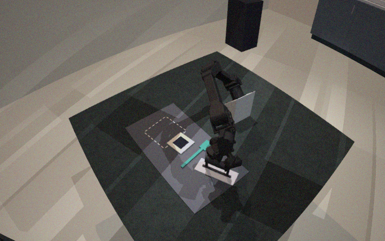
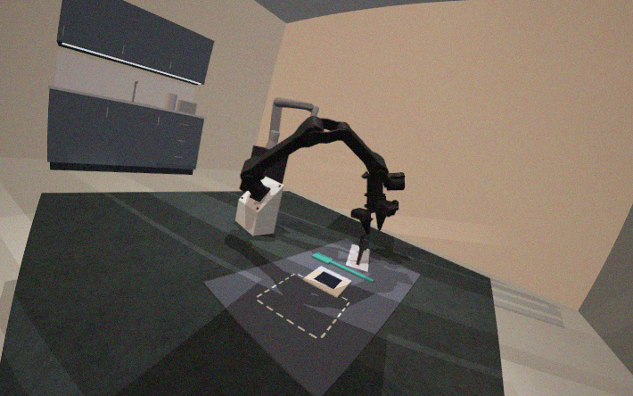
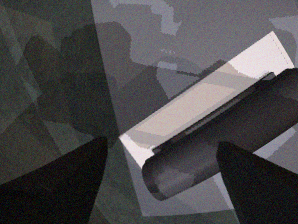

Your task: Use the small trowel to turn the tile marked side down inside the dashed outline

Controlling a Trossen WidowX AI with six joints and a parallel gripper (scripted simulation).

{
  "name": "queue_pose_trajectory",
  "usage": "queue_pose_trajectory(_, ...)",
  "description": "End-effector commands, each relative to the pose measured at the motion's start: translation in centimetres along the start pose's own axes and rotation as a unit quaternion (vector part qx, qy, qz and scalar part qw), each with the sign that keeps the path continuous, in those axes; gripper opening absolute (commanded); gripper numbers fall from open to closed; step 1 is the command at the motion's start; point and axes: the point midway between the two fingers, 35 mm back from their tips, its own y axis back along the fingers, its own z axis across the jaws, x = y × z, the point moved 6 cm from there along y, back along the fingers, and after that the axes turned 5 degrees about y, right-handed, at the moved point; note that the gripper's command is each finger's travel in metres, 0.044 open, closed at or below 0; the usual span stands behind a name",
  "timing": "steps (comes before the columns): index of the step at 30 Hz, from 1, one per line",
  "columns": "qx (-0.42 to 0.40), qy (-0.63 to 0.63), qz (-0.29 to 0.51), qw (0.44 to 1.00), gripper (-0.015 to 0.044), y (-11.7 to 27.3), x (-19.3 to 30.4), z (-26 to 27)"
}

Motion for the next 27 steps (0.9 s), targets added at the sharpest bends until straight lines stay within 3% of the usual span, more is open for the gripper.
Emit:
queue_pose_trajectory(1,-0.016,0.068,-0.015,0.997,0.0300,-0.1,0.2,-0.1)
queue_pose_trajectory(27,-0.038,0.439,-0.142,0.886,0.0300,-0.8,1.2,-1.2)
